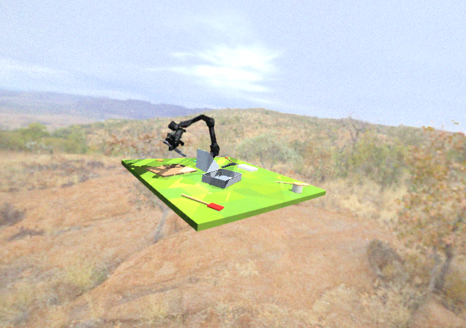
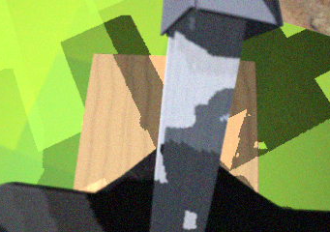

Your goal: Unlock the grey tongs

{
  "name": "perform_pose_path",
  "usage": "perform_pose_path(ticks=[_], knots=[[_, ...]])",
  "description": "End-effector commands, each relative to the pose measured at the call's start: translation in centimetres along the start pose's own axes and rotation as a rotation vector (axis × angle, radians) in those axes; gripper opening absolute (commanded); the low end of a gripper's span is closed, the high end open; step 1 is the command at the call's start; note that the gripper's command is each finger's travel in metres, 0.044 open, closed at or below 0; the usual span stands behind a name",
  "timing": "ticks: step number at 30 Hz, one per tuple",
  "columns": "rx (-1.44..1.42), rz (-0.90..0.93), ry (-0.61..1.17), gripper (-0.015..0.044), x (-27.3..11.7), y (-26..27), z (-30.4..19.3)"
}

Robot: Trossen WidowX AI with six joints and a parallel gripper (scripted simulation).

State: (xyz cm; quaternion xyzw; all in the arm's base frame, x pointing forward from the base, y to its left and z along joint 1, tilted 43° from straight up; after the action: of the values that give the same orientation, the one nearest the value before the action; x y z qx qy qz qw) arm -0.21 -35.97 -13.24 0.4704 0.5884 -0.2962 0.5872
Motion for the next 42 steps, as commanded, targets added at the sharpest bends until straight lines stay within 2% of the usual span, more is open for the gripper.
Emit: perform_pose_path(ticks=[1, 37, 42], knots=[[-0.003, -0.007, -0.075, -0.015, -0.6, 0.0, 0.1], [-0.052, -0.119, -0.638, -0.015, -5.4, 1.5, -3.8], [-0.056, -0.125, -0.661, -0.015, -5.6, 1.6, -4.0]])
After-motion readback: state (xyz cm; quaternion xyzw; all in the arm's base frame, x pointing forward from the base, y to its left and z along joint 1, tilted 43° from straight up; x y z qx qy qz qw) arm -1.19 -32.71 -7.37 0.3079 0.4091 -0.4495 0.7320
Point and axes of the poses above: the point midway between the two fingers, 35 mm back from their tips, its own x axis out along the fingers, its own y axis across the jaws, z = x × y, the point moved 4 cm from there along -x, back along the fingers, and after that the axes turned 10 degrees about -x, right-handed, at the moved point
